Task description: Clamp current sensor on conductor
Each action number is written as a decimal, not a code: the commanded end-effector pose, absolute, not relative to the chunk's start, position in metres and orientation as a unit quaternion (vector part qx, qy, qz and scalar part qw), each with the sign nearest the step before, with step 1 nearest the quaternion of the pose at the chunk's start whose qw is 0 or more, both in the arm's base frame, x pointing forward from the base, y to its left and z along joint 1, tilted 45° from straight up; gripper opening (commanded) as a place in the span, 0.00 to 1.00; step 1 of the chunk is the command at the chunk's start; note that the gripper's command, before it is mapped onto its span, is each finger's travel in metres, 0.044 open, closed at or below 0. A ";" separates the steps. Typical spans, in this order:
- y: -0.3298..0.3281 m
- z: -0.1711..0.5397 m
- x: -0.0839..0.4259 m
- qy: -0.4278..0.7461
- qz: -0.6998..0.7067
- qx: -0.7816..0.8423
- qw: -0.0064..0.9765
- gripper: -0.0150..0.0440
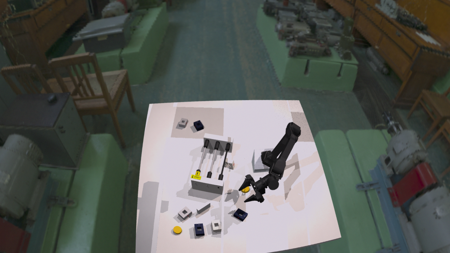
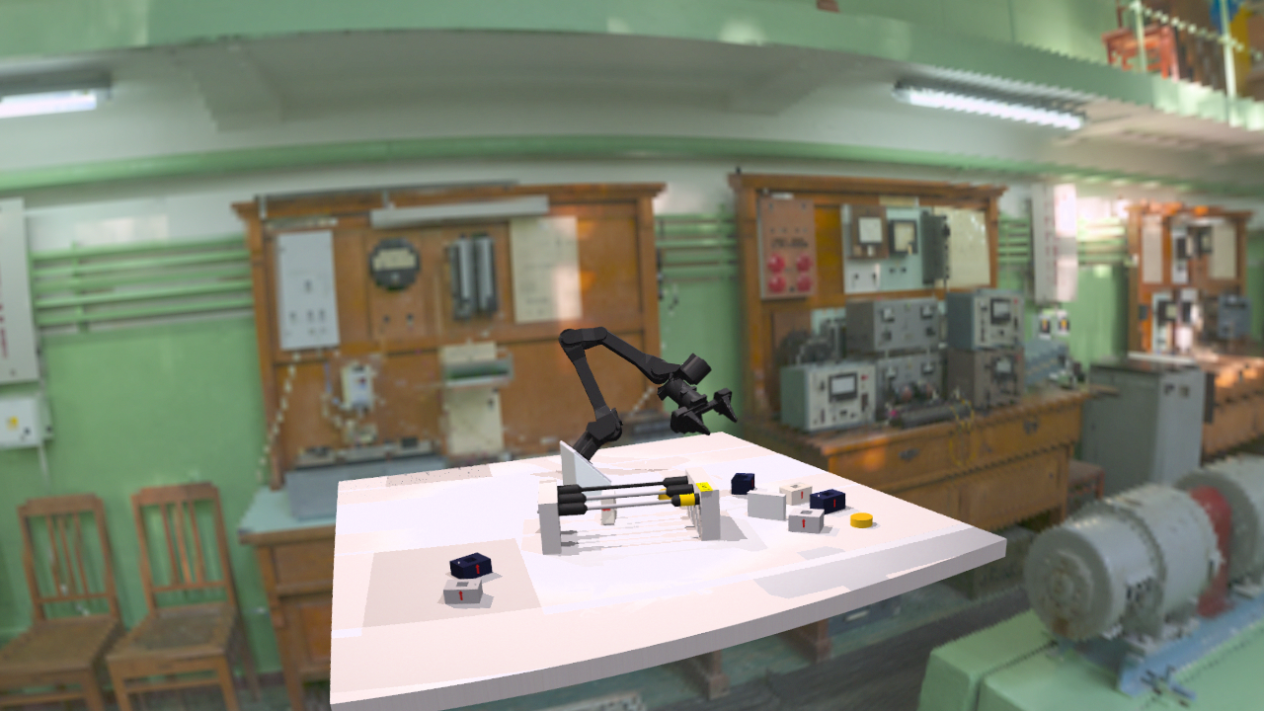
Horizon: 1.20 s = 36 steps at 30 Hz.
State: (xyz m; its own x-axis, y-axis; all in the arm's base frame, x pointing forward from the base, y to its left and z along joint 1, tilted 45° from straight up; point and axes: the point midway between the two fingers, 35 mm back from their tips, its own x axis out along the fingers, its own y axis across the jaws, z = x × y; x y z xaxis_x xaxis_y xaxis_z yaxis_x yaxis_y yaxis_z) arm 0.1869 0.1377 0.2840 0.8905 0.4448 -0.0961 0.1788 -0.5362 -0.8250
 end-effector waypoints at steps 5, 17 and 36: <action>0.089 0.311 0.261 -0.050 0.102 -0.497 0.860 1.00; 0.043 0.319 0.295 -0.021 0.045 -0.220 0.974 1.00; 0.000 0.323 0.316 -0.025 0.000 0.000 1.000 1.00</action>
